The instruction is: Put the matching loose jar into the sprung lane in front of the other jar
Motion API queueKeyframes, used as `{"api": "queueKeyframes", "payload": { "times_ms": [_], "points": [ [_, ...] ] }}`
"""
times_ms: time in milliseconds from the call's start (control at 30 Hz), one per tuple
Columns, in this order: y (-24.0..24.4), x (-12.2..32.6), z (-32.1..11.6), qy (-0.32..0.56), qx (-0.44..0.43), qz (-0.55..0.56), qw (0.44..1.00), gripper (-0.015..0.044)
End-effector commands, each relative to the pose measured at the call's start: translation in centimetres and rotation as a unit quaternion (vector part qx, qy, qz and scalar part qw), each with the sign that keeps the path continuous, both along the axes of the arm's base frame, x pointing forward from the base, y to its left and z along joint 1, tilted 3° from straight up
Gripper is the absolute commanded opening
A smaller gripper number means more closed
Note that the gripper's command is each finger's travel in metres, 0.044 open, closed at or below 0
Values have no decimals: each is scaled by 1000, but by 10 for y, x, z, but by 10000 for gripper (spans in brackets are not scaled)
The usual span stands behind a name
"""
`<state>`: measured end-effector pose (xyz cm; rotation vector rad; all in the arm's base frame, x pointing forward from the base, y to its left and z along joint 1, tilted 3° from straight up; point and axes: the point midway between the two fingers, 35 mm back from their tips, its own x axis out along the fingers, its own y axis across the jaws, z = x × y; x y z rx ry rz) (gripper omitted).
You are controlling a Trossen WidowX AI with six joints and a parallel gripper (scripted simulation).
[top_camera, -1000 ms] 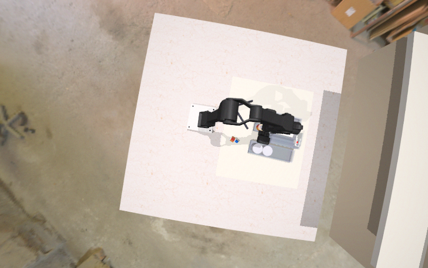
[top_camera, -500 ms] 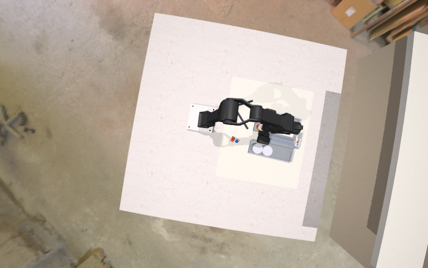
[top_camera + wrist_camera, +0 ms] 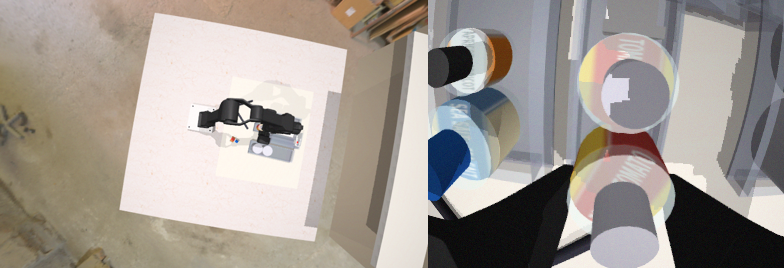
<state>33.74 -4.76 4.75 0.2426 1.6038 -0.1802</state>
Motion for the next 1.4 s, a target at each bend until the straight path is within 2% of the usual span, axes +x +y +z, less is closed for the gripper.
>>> {"api": "queueKeyframes", "payload": {
  "times_ms": [0,1367],
  "points": [
    [-2,8,3,-15,-3,2,1000,0],
    [-2,9,-8,-15,-3,2,1000,0]
  ]
}}
